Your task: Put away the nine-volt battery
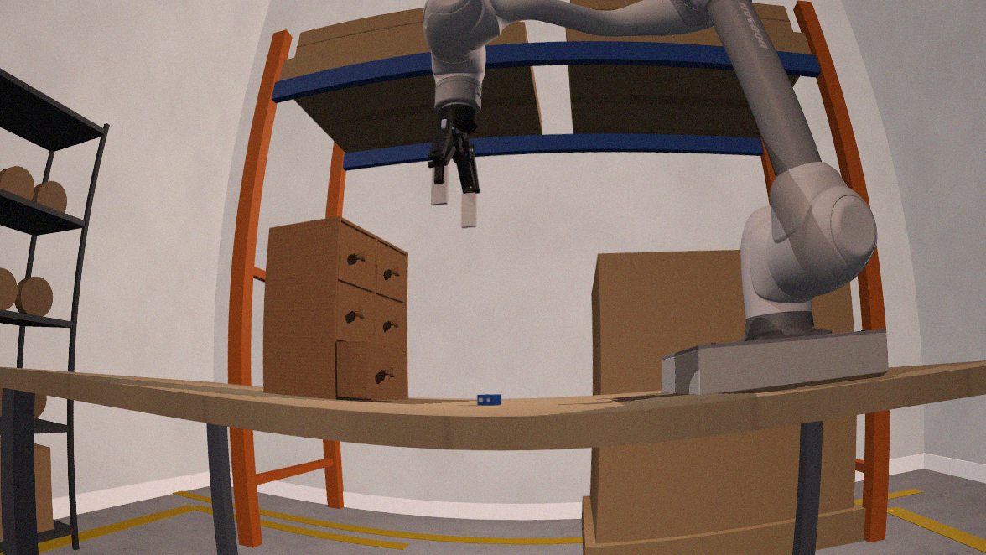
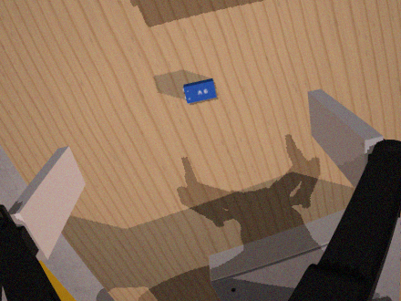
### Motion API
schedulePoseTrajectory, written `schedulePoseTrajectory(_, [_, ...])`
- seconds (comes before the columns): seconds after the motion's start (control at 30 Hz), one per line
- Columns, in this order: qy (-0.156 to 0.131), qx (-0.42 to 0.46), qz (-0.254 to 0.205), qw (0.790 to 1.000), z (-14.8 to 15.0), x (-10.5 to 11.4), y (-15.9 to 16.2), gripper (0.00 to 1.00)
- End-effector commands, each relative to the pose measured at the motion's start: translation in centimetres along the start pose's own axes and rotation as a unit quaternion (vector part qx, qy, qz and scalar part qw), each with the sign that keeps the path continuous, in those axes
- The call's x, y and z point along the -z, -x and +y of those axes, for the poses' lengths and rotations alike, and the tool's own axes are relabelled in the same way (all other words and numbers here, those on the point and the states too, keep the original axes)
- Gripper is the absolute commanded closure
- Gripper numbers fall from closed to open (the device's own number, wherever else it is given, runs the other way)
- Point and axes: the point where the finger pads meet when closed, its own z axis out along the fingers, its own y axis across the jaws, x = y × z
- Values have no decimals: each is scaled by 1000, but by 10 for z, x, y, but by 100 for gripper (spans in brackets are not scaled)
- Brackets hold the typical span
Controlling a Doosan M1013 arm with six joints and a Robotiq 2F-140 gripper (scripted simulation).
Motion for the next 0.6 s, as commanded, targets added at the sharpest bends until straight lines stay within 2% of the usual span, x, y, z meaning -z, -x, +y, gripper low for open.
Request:
schedulePoseTrajectory(0.0, [-3,3,-2,1000,-2,1,-15,0])
schedulePoseTrajectory(0.23, [-2,9,17,1000,-2,-5,-21,0])
schedulePoseTrajectory(0.5, [4,39,101,994,-3,-30,-46,0])
schedulePoseTrajectory(0.57, [4,39,101,994,-3,-30,-46,0])
